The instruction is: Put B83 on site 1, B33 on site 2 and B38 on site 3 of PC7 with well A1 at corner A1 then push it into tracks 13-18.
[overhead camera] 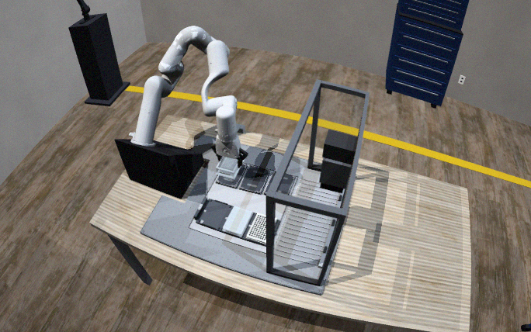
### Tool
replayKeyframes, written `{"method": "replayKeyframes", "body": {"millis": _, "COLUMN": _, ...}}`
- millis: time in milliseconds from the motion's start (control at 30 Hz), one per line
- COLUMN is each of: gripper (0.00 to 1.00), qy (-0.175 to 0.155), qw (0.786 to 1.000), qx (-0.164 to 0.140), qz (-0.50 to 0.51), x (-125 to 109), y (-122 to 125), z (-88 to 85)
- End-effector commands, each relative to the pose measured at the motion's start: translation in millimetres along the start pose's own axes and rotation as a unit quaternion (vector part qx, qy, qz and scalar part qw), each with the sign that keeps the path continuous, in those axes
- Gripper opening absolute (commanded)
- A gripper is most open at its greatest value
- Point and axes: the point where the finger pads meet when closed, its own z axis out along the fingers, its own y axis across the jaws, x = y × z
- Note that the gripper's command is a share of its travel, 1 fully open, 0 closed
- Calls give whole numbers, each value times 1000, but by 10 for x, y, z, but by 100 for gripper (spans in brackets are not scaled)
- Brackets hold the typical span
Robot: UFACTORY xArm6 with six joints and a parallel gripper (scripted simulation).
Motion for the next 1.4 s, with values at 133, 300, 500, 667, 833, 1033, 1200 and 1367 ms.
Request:
{"method": "replayKeyframes", "body": {"millis": 133, "gripper": 0, "qy": 0, "qw": 1000, "qx": -1, "qz": 0, "x": 1, "y": 12, "z": -146}}
{"method": "replayKeyframes", "body": {"millis": 300, "gripper": 0, "qy": 0, "qw": 1000, "qx": -1, "qz": 0, "x": 1, "y": 12, "z": -213}}
{"method": "replayKeyframes", "body": {"millis": 500, "gripper": 0, "qy": 0, "qw": 1000, "qx": -2, "qz": 0, "x": 1, "y": 13, "z": -297}}
{"method": "replayKeyframes", "body": {"millis": 667, "gripper": 0, "qy": 0, "qw": 1000, "qx": -2, "qz": 0, "x": 1, "y": 13, "z": -380}}
{"method": "replayKeyframes", "body": {"millis": 833, "gripper": 0, "qy": 0, "qw": 1000, "qx": -2, "qz": 0, "x": 1, "y": 13, "z": -464}}
{"method": "replayKeyframes", "body": {"millis": 1033, "gripper": 0, "qy": 0, "qw": 1000, "qx": -2, "qz": 0, "x": 1, "y": 13, "z": -530}}
{"method": "replayKeyframes", "body": {"millis": 1200, "gripper": 0, "qy": 0, "qw": 1000, "qx": -2, "qz": 0, "x": 1, "y": 13, "z": -614}}
{"method": "replayKeyframes", "body": {"millis": 1367, "gripper": 0, "qy": 0, "qw": 1000, "qx": -2, "qz": 0, "x": 1, "y": 13, "z": -697}}
